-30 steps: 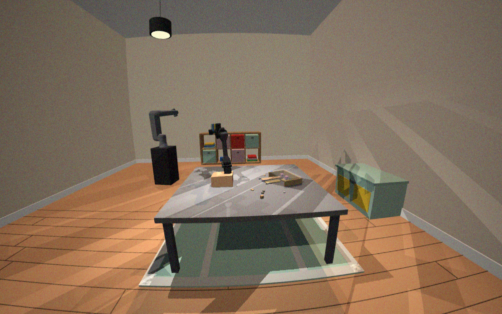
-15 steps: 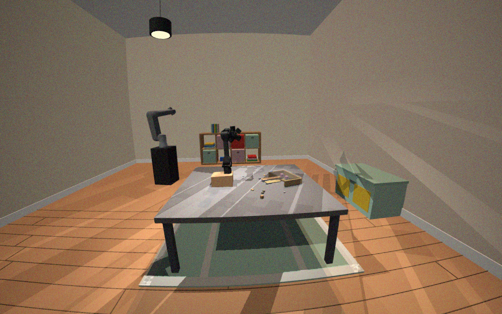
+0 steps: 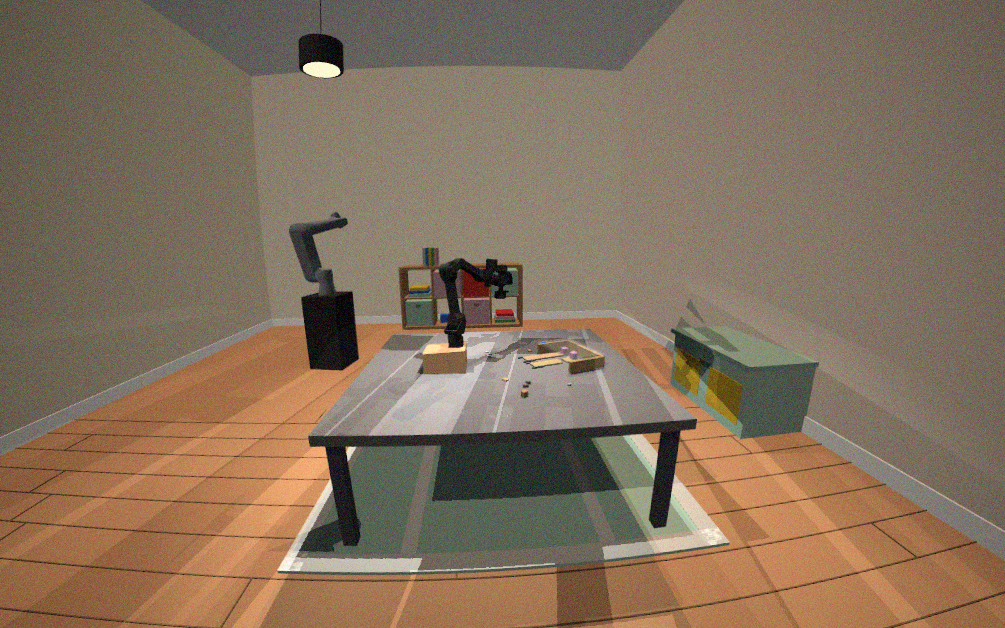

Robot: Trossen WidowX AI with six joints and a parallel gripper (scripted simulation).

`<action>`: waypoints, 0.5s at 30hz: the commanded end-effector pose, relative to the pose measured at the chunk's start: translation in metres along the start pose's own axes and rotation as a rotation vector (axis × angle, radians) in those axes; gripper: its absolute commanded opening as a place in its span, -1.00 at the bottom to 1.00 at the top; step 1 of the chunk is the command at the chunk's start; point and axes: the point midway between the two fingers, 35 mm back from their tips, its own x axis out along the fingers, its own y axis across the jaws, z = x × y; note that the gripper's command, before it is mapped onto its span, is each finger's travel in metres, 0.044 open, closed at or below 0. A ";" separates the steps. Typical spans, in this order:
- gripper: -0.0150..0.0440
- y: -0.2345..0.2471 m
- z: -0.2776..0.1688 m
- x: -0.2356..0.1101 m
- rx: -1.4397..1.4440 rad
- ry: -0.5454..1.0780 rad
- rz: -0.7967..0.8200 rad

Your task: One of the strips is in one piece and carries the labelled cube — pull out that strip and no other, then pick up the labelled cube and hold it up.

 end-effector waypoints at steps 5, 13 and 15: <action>0.86 -0.063 0.115 -0.046 -0.391 -0.232 -0.197; 0.86 -0.129 0.193 -0.114 -0.694 -0.357 -0.467; 0.86 -0.145 0.207 -0.134 -0.760 -0.372 -0.544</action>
